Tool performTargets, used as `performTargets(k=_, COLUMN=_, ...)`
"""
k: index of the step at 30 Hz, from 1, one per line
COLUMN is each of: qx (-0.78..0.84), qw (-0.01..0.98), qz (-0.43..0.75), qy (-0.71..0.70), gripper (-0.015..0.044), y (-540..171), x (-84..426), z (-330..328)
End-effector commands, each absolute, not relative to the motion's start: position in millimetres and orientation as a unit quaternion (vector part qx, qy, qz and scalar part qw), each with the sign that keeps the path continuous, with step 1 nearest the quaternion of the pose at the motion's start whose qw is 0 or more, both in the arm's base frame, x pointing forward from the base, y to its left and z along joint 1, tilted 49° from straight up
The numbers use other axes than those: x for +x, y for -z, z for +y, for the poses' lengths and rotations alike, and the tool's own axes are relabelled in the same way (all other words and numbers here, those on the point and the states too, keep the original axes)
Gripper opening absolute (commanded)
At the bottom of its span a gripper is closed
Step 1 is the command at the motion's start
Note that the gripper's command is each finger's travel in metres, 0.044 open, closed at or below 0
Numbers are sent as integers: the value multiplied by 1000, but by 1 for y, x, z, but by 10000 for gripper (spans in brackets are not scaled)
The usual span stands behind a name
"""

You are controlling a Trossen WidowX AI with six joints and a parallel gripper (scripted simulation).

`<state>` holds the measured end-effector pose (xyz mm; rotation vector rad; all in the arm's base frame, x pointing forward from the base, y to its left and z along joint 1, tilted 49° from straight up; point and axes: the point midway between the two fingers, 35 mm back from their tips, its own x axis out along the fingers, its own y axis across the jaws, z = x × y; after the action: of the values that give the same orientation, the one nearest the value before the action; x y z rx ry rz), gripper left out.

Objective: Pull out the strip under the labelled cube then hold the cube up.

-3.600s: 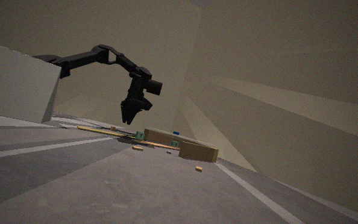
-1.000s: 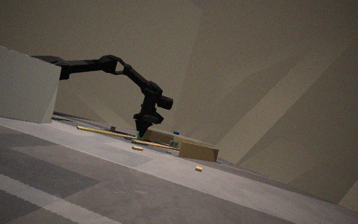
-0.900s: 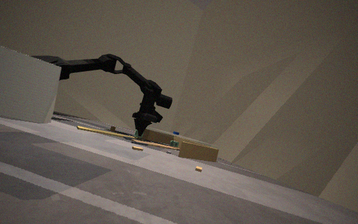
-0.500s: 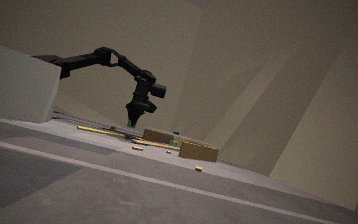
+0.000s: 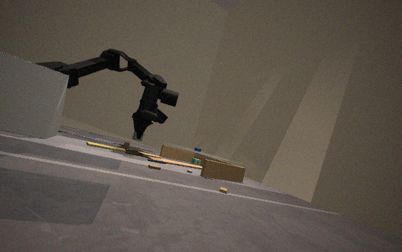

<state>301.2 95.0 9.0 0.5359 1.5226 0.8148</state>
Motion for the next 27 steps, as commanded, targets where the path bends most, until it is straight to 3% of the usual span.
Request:
performTargets(k=1, qx=230, qw=620, qz=662, qy=-353, gripper=0, y=-7, x=290, z=91)
performTargets(k=27, qx=230, qw=620, qz=662, qy=-353, gripper=0, y=-30, x=295, z=64)
